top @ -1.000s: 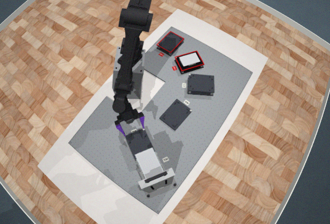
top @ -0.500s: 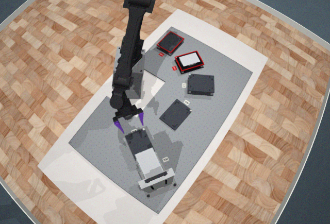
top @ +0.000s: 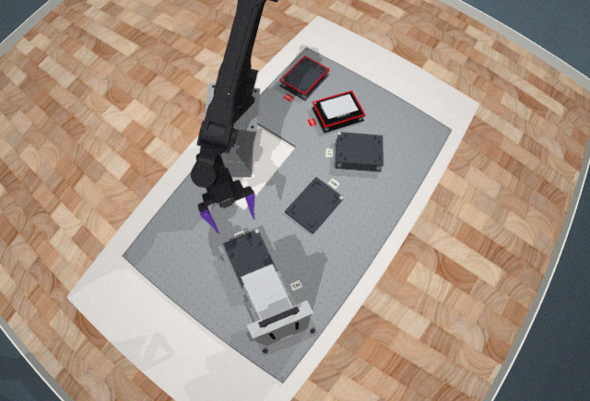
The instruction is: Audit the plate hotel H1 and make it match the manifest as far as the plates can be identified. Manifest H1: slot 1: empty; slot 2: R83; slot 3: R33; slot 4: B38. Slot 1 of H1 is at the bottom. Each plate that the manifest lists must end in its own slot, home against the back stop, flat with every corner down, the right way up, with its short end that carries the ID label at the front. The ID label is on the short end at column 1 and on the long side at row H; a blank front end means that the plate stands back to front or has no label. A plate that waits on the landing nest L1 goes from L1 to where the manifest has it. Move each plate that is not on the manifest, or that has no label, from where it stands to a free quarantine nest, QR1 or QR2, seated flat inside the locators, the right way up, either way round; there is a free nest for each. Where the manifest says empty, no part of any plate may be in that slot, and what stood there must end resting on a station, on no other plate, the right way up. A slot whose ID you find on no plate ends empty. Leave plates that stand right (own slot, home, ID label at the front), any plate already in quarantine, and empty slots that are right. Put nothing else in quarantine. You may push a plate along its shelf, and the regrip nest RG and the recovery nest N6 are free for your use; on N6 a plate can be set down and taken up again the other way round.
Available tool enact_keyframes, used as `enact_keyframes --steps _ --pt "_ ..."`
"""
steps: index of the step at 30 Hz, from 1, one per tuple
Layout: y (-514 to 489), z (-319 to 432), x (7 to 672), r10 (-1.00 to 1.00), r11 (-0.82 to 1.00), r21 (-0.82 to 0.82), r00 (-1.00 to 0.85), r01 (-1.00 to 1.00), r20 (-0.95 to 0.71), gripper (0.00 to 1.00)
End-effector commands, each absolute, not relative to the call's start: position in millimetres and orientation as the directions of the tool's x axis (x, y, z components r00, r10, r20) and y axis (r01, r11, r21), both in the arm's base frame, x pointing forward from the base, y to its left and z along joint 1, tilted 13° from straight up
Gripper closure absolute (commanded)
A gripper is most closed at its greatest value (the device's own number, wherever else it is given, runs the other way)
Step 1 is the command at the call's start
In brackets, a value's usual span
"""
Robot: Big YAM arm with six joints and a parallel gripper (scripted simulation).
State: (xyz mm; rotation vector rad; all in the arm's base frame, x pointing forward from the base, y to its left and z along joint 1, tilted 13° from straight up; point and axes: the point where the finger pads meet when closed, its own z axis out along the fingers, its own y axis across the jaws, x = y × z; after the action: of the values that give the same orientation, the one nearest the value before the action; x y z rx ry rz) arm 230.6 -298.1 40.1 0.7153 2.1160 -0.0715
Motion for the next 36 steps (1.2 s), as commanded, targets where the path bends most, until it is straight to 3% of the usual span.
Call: enact_keyframes --steps 1,15,17,32,36 --pt "-321 73 235 0.414 0.845 0.159 -0.438 0.51 -0.798 0.0" --pt "-325 115 227 0.408 0.848 0.153 -0.439 0.508 -0.801 0.0" --pt "-303 79 228 0.44 0.847 0.185 -0.461 0.499 -0.771 0.0" --pt "-297 36 236 0.456 0.838 0.2 -0.452 0.507 -0.766 0.0" --pt "-321 62 250 0.407 0.85 0.162 -0.429 0.502 -0.806 0.0"
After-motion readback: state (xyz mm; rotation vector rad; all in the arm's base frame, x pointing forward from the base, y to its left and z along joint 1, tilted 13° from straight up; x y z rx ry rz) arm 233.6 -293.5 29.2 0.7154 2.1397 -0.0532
